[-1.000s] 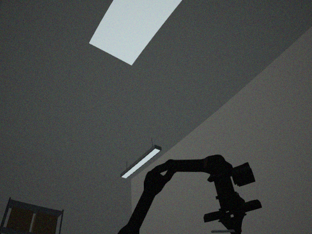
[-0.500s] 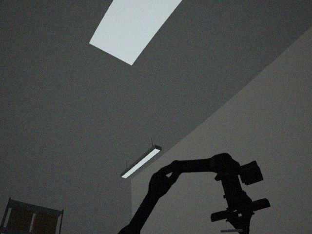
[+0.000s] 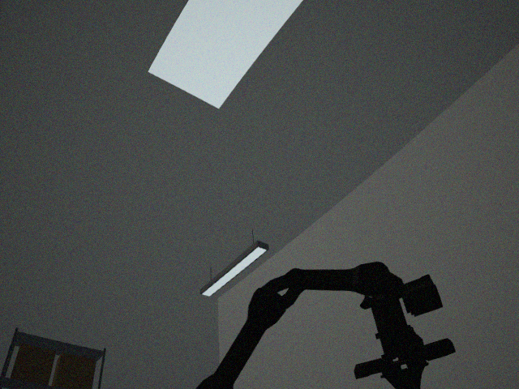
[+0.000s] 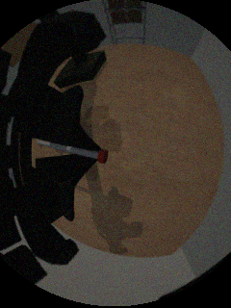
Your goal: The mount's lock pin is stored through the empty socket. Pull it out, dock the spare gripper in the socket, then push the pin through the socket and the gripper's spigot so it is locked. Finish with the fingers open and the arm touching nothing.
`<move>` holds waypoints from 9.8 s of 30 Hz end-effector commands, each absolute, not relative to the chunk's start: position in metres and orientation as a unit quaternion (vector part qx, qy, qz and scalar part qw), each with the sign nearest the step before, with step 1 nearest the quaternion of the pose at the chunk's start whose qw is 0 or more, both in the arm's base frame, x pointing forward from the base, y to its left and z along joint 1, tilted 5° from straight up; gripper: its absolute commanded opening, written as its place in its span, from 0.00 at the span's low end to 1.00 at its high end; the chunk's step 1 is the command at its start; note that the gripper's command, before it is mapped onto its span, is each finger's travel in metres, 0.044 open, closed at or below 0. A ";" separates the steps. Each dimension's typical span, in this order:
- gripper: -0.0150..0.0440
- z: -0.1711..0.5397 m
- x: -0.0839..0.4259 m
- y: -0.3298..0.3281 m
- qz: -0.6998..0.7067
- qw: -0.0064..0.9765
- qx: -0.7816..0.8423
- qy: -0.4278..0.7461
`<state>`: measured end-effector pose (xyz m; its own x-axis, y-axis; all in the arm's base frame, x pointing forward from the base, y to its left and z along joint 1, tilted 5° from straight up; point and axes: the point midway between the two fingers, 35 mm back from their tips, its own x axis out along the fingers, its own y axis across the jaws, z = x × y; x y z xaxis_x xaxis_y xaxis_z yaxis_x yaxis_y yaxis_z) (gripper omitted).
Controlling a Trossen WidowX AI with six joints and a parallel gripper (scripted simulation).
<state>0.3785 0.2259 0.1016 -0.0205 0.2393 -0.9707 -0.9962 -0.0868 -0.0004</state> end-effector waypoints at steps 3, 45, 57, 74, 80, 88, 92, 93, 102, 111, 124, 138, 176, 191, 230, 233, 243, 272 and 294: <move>0.25 0.092 0.378 0.226 0.582 0.530 -0.456 0.416; 0.25 0.058 0.381 0.229 0.579 0.537 -0.458 0.408; 0.43 0.058 0.381 0.229 0.579 0.537 -0.458 0.408; 0.59 0.081 0.374 0.224 0.581 0.531 -0.454 0.416; 0.59 0.097 0.370 0.222 0.582 0.528 -0.453 0.421; 0.59 0.118 0.364 0.218 0.584 0.524 -0.450 0.428; 0.59 0.128 0.362 0.217 0.584 0.521 -0.448 0.431; 0.59 0.130 0.361 0.216 0.585 0.521 -0.448 0.432; 0.64 0.149 0.370 0.185 0.566 0.533 -0.470 0.417; 0.56 0.175 0.375 0.153 0.545 0.544 -0.493 0.404; 0.56 0.104 0.381 0.159 0.545 0.544 -0.493 0.404; 0.56 0.082 0.384 0.161 0.545 0.544 -0.493 0.404; 0.28 0.046 0.387 0.163 0.545 0.544 -0.493 0.404; 0.25 0.058 0.385 0.162 0.548 0.542 -0.492 0.404; 0.25 0.084 0.389 0.103 0.553 0.530 -0.489 0.416; 0.25 0.084 0.389 0.101 0.553 0.530 -0.489 0.416; 0.25 0.070 0.390 0.102 0.553 0.528 -0.491 0.418; 0.25 0.042 0.392 0.104 0.549 0.533 -0.494 0.413; 0.25 0.042 0.392 0.104 0.549 0.533 -0.494 0.413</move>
